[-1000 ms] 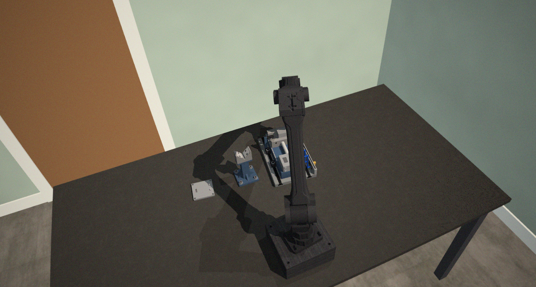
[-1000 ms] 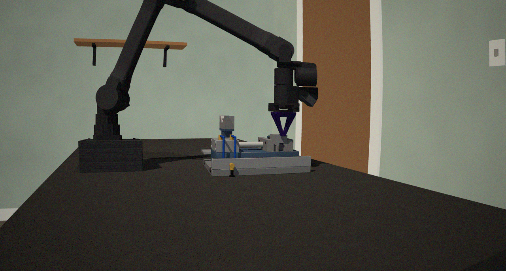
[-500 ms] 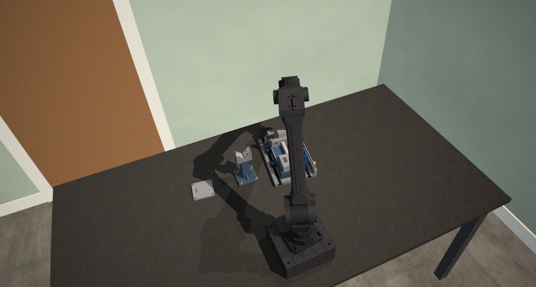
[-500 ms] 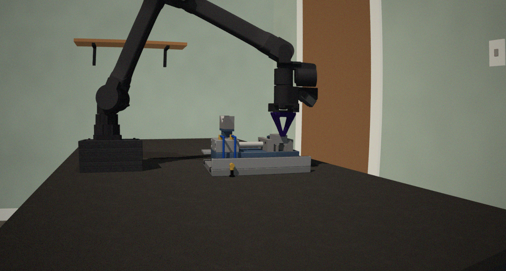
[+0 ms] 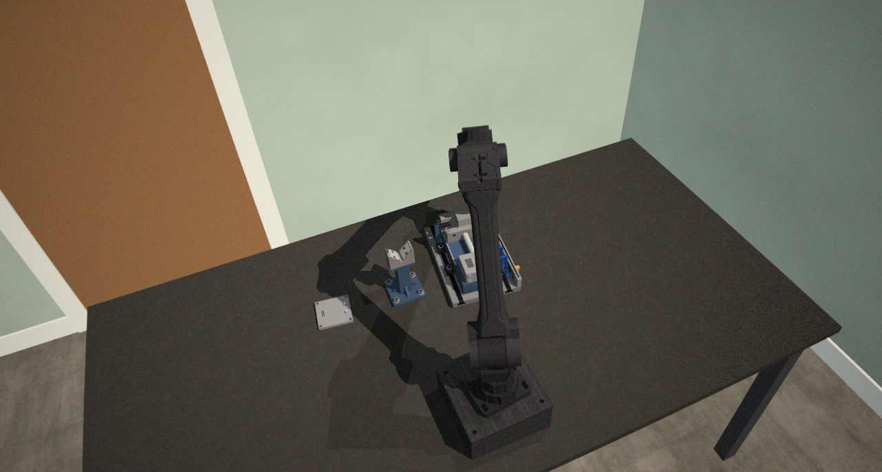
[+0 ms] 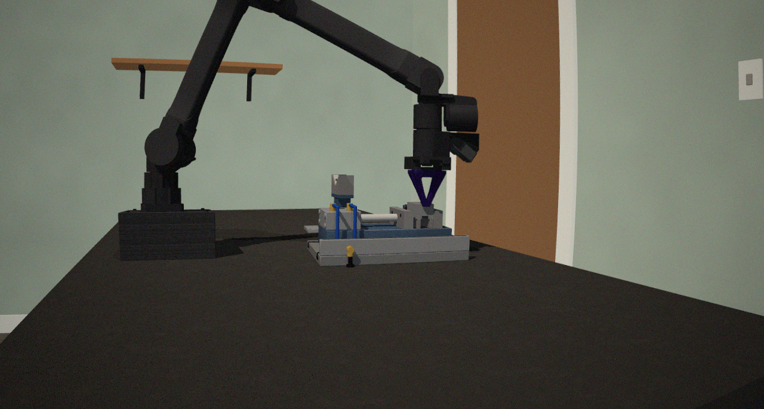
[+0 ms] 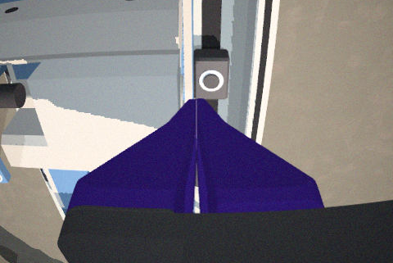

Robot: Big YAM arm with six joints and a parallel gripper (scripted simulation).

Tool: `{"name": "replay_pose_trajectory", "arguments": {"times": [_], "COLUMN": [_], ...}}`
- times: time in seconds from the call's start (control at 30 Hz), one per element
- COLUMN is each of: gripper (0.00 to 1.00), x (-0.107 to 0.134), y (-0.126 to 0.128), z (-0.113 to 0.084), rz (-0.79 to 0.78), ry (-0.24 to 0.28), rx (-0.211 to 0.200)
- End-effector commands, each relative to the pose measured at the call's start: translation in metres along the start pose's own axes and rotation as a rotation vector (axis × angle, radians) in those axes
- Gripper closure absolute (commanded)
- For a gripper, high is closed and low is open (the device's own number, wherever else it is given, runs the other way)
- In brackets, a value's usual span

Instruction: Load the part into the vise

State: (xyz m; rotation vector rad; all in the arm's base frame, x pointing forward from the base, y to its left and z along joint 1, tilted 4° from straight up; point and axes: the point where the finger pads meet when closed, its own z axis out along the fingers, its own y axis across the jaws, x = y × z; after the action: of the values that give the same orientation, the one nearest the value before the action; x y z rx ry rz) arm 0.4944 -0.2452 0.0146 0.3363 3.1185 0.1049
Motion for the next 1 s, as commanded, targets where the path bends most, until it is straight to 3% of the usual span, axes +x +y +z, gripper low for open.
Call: {"name": "replay_pose_trajectory", "arguments": {"times": [0.0,0.97], "gripper": [1.00,1.00], "x": [-0.008,-0.008], "y": [0.005,0.014], "z": [0.004,-0.012], "rz": [-0.003,-0.004], "ry": [-0.007,-0.032], "rx": [0.000,0.006]}}
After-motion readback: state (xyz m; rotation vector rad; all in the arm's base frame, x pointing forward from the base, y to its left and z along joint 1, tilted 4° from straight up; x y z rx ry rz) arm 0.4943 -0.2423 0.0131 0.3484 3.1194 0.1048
